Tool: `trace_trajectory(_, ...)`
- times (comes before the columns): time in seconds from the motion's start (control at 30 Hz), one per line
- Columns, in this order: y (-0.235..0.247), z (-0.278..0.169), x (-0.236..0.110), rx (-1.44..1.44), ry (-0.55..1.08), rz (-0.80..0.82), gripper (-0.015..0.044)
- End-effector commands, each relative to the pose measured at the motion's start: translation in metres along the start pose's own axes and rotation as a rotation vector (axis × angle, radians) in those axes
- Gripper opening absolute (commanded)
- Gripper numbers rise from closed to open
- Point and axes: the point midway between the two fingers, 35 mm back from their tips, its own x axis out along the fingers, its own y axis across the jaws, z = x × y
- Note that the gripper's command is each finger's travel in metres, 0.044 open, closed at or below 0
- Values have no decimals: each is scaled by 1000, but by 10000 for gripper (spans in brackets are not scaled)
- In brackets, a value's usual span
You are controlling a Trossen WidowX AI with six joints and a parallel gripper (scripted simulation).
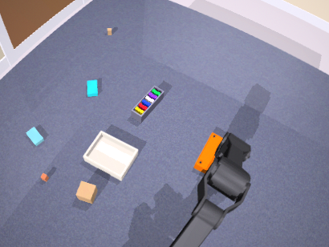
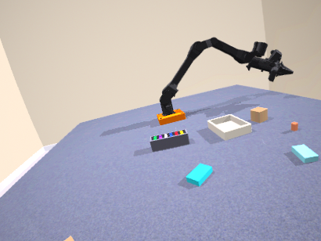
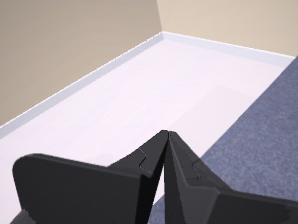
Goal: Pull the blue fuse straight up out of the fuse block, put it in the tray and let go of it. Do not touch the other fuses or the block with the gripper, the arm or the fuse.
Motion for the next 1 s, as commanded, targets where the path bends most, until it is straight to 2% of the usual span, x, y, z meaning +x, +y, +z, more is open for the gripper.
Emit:
trace_trajectory(0.0,-2,1,1,-2,1,-2,26)
trace_trajectory(0.07,-20,10,6,-21,13,-22,68)
trace_trajectory(0.27,-111,47,26,-77,82,-173,68)
trace_trajectory(0.4,-183,66,27,-107,141,-293,68)
trace_trajectory(0.53,-247,78,17,-126,203,-401,68)
trace_trajectory(0.67,-282,84,9,-124,246,-451,68)
trace_trajectory(0.87,-347,95,-16,-87,345,-527,68)
trace_trajectory(0.97,-394,99,-38,-65,420,-589,68)
